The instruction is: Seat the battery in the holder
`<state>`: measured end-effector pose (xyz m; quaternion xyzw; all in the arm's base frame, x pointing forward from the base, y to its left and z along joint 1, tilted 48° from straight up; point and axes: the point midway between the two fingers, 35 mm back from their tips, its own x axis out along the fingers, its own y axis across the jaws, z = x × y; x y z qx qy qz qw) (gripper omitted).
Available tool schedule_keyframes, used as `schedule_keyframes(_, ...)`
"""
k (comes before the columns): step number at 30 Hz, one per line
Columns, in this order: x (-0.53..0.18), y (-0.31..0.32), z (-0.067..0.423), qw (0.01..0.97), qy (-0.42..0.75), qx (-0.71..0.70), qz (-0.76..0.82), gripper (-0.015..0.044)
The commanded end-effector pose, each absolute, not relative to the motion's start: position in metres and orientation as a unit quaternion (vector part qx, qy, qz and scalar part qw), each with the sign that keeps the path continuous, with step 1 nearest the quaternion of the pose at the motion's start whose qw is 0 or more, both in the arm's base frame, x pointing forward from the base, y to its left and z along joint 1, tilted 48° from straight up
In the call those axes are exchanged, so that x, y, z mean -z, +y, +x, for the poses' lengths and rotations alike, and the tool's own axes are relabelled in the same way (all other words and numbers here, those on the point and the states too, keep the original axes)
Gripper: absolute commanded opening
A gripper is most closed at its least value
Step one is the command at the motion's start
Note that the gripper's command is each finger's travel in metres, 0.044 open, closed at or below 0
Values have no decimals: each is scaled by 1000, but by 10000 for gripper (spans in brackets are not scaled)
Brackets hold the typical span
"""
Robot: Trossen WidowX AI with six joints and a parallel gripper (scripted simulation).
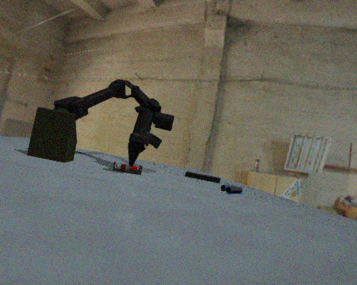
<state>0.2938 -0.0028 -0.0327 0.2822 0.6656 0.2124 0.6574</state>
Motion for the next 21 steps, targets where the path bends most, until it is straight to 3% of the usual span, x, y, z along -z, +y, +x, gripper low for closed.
schedule_keyframes(1, 29, -7, 293, 657, 666, -212, 281, 214)
schedule_keyframes(10, -15, -57, 285, 659, 666, -212, 277, 440)
schedule_keyframes(21, -14, -58, 285, 659, 666, -212, 277, 440)
